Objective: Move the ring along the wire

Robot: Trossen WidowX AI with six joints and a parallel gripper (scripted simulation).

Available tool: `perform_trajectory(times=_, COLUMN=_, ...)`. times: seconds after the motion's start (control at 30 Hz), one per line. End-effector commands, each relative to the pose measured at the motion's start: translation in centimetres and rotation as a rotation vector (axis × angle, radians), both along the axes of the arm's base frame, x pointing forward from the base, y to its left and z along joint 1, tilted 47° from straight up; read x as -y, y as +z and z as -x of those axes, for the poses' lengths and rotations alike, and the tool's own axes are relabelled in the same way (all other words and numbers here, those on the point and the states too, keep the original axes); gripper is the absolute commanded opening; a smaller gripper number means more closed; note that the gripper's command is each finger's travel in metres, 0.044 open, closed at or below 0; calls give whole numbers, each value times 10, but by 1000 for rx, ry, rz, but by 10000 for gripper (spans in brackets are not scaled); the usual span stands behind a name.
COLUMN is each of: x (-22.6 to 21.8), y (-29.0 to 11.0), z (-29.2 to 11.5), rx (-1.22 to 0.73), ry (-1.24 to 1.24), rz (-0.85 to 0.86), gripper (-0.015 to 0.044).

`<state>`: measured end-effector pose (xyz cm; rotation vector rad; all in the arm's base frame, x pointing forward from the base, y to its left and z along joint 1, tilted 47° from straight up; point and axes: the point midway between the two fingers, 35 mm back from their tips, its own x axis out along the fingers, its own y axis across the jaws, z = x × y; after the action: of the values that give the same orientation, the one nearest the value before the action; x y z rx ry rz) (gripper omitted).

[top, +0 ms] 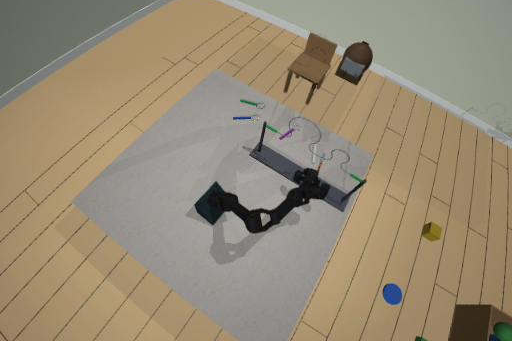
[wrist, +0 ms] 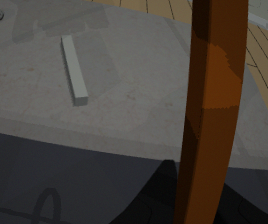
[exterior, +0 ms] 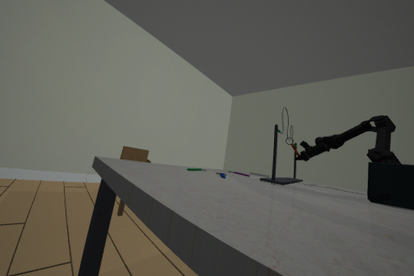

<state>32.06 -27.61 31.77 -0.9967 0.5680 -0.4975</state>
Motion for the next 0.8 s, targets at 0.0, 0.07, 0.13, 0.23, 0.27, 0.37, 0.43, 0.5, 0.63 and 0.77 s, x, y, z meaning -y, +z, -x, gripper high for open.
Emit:
perform_trajectory(times=0.0, x=-7, y=-8, z=0, rx=18, ry=-4, rz=-60, gripper=-150)
perform_trajectory(times=0.07, x=-10, y=-11, z=-1, rx=23, ry=-5, rz=-85, gripper=-150)
perform_trajectory(times=0.13, x=-13, y=-15, z=-1, rx=28, ry=-5, rz=-108, gripper=-150)
perform_trajectory(times=0.23, x=-18, y=-21, z=-2, rx=37, ry=-7, rz=-144, gripper=-150)
perform_trajectory(times=0.27, x=-19, y=-23, z=-2, rx=39, ry=-7, rz=-152, gripper=-150)
perform_trajectory(times=0.37, x=-22, y=-27, z=-3, rx=43, ry=-8, rz=-171, gripper=-150)
perform_trajectory(times=0.43, x=-25, y=-29, z=-3, rx=46, ry=-9, rz=-181, gripper=-150)
perform_trajectory(times=0.5, x=-27, y=-31, z=-4, rx=48, ry=-9, rz=-189, gripper=-150)
perform_trajectory(times=0.63, x=-30, y=-36, z=-4, rx=52, ry=-10, rz=-202, gripper=-150)
perform_trajectory(times=0.77, x=-34, y=-40, z=-5, rx=55, ry=-11, rz=-211, gripper=-150)
